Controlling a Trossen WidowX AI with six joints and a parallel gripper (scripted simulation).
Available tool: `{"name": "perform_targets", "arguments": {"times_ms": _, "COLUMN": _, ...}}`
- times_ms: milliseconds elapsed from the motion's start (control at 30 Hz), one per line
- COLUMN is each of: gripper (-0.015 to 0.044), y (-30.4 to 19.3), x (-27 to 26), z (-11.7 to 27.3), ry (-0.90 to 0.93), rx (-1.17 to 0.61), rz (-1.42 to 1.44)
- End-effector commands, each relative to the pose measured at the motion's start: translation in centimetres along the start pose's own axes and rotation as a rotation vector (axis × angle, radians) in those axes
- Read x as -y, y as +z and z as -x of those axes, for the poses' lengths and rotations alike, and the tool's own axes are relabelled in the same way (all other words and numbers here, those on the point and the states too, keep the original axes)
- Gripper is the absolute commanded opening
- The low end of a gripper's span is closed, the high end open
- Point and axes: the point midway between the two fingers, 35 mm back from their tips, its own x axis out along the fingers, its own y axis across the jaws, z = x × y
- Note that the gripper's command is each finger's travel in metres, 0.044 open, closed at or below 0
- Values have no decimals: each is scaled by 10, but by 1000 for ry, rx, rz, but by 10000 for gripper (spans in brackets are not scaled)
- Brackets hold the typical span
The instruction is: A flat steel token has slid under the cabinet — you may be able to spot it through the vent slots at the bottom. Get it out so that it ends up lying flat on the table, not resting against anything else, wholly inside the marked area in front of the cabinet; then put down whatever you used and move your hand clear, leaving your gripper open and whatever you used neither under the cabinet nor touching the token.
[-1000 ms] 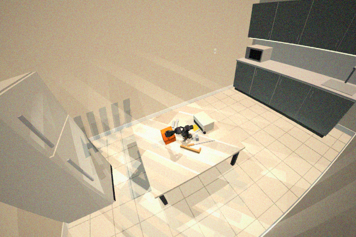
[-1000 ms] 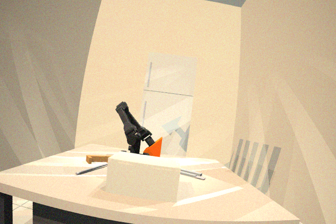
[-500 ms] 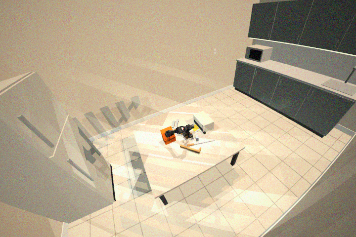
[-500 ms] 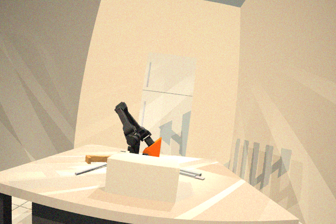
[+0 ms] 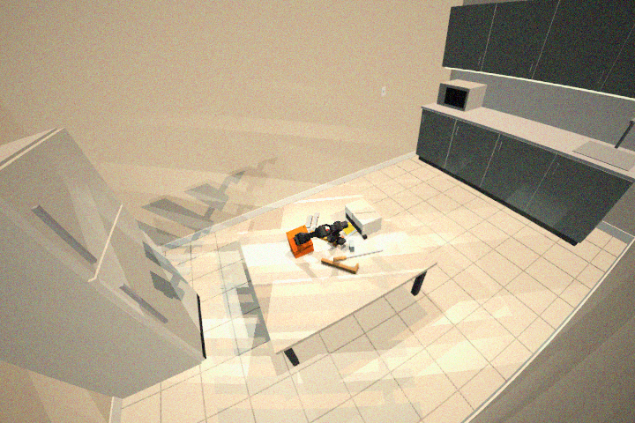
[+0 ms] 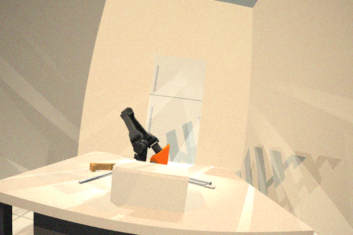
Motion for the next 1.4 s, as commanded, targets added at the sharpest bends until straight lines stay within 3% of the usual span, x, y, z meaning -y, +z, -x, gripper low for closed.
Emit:
{"name": "perform_targets", "arguments": {"times_ms": 0, "gripper": 0, "y": -5, "x": 0, "z": 0, "ry": 2, "rx": 0, "rz": -4}}
{"name": "perform_targets", "arguments": {"times_ms": 1367, "gripper": 0, "y": -49, "x": -2, "z": 1, "ry": 2, "rx": -2, "rz": -5}}
